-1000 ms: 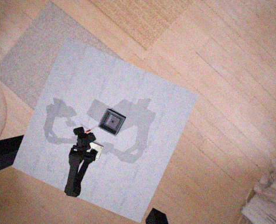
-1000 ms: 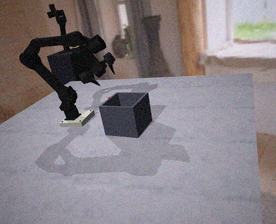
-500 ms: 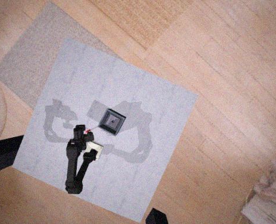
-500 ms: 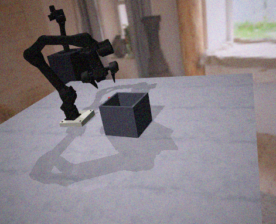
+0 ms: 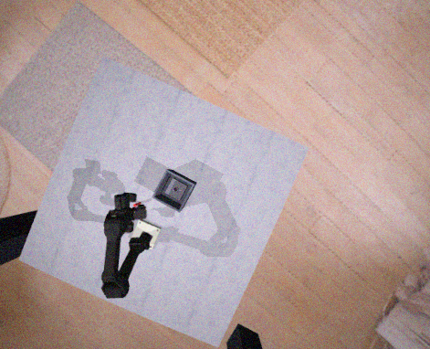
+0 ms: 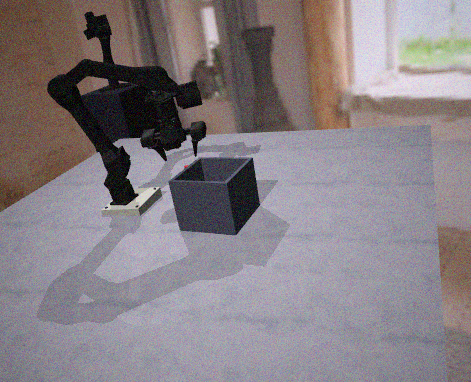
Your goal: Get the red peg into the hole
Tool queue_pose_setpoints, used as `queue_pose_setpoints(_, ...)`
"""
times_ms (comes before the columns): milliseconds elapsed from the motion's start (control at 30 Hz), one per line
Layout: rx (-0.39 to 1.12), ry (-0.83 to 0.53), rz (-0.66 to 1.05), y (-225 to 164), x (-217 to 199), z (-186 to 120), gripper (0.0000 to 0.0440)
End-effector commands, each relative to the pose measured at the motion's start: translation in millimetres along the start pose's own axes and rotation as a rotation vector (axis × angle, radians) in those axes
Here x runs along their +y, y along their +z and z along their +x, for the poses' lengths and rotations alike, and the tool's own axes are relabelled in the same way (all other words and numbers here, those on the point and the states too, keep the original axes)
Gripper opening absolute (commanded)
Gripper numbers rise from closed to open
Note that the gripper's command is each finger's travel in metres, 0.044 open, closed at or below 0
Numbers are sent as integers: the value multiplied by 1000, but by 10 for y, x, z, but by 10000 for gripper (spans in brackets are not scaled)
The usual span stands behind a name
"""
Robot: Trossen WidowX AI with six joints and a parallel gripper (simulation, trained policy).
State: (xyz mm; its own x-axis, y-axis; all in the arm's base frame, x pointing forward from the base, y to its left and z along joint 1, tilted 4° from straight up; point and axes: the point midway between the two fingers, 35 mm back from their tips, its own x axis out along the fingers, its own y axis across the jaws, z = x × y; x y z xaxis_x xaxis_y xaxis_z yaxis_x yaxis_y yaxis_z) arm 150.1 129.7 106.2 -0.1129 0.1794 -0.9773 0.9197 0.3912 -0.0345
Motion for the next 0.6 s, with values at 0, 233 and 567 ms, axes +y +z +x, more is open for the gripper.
queue_pose_setpoints(0,-21,-22,28,45,-15,136,440)
queue_pose_setpoints(233,-42,-40,66,110,-27,362,440)
queue_pose_setpoints(567,-70,-37,103,189,-5,626,383)
